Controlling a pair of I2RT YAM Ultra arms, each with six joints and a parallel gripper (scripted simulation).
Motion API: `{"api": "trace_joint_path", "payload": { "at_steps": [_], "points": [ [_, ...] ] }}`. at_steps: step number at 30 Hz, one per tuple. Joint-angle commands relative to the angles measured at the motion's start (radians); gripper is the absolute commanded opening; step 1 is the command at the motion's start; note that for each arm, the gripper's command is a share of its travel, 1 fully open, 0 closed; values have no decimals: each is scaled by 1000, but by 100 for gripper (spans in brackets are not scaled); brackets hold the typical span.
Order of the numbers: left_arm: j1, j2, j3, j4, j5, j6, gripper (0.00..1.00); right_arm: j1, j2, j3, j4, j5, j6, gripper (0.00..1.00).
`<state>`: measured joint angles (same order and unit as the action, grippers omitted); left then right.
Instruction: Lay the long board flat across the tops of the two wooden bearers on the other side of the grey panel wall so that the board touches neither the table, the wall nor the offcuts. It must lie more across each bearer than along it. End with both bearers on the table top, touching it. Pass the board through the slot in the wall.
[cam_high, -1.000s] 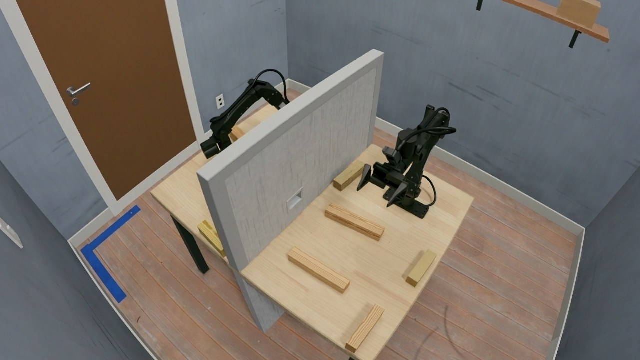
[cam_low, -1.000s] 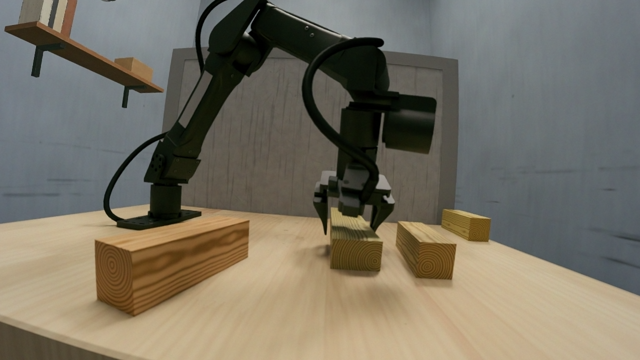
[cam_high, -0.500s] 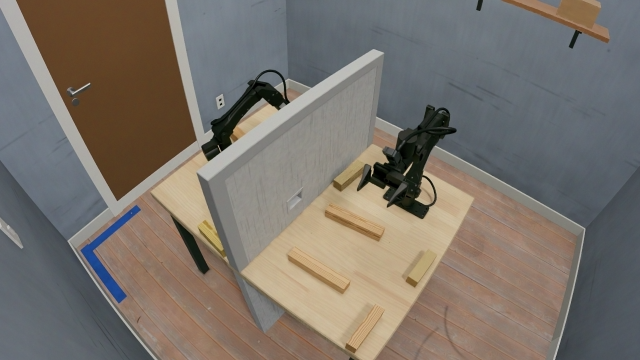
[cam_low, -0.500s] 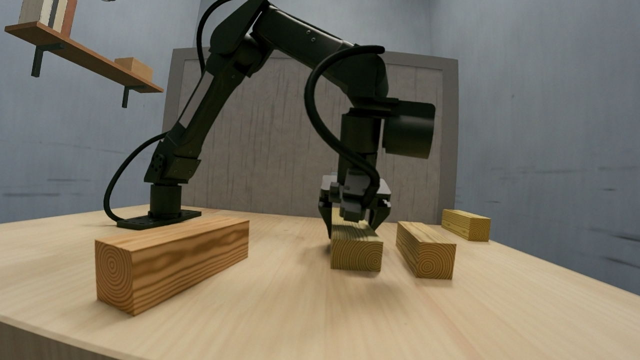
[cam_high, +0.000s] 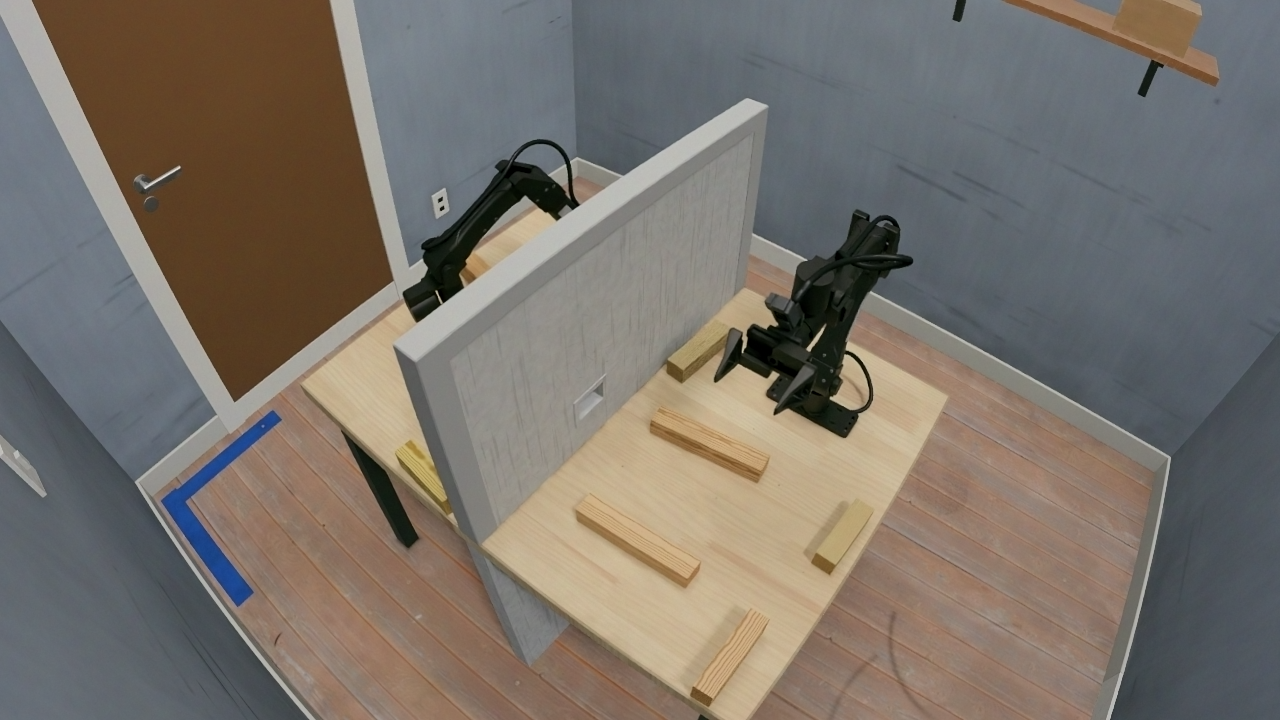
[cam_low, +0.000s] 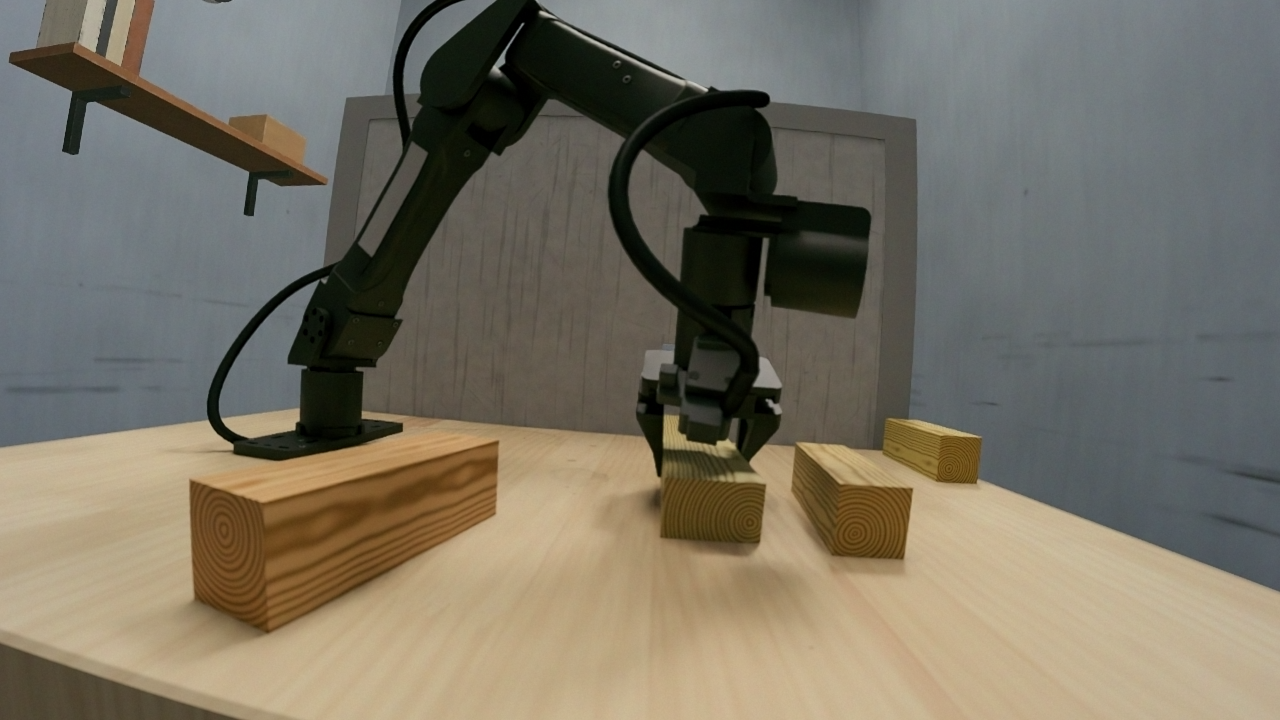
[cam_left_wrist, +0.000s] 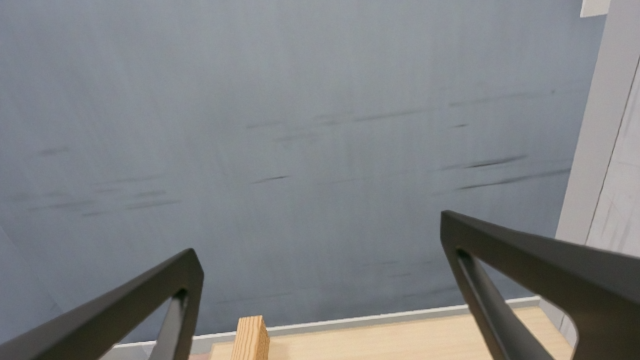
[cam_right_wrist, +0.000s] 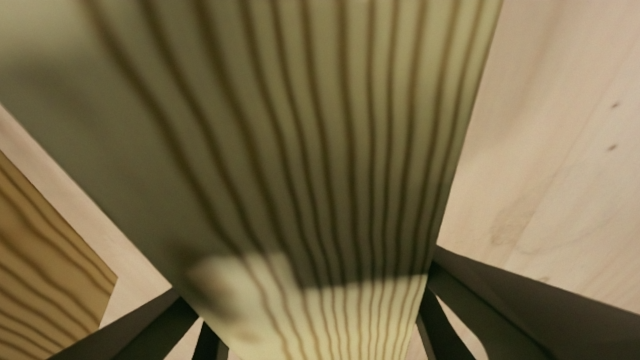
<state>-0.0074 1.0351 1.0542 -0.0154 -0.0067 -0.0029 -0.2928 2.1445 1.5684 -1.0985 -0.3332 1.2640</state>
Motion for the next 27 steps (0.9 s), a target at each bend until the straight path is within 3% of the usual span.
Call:
{"api": "trace_joint_path", "payload": {
  "at_steps": [1,27],
  "points": [
    [4,-37,39,-11,-8,-11,100,-11,-58,50,-64,-9,2,0],
    [4,-37,39,-11,-8,-11,100,10,-103,182,-228,-48,-1,0]
  ]
}}
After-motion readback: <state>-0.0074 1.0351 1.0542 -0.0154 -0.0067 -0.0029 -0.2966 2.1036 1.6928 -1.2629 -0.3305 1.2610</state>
